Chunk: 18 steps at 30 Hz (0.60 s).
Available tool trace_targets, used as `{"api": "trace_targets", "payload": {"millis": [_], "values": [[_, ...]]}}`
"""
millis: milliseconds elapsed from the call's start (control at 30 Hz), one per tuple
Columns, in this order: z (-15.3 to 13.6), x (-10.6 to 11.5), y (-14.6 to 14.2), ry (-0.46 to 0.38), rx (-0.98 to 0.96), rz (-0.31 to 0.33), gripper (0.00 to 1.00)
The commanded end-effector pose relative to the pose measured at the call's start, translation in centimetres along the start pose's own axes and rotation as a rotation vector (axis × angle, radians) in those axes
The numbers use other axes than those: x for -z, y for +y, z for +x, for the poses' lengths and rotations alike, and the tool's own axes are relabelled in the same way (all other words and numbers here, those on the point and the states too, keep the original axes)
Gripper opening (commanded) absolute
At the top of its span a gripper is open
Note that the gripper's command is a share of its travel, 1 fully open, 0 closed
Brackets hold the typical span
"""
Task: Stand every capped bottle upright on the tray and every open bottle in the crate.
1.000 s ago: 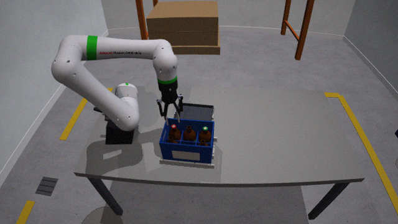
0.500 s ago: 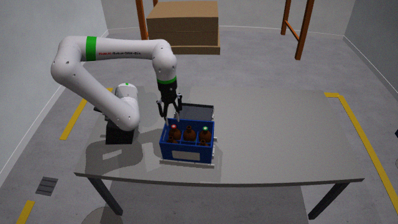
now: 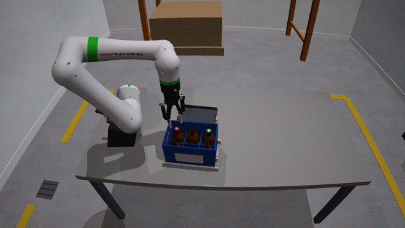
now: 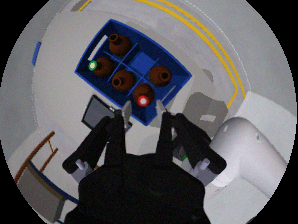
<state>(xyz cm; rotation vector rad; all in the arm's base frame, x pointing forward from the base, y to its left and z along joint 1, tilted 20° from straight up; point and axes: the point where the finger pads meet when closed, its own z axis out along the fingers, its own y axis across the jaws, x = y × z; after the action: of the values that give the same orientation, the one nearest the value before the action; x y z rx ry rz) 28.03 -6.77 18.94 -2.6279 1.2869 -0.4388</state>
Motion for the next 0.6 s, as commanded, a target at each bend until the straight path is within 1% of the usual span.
{"api": "trace_targets", "payload": {"millis": [0, 267, 567], "values": [[0.0, 0.0, 0.0, -0.001, 0.026, 0.001, 0.38], [0.0, 0.0, -0.1, -0.003, 0.065, 0.002, 0.38], [0.1, -1.6, -0.1, -0.003, 0.062, 0.002, 0.38]]}}
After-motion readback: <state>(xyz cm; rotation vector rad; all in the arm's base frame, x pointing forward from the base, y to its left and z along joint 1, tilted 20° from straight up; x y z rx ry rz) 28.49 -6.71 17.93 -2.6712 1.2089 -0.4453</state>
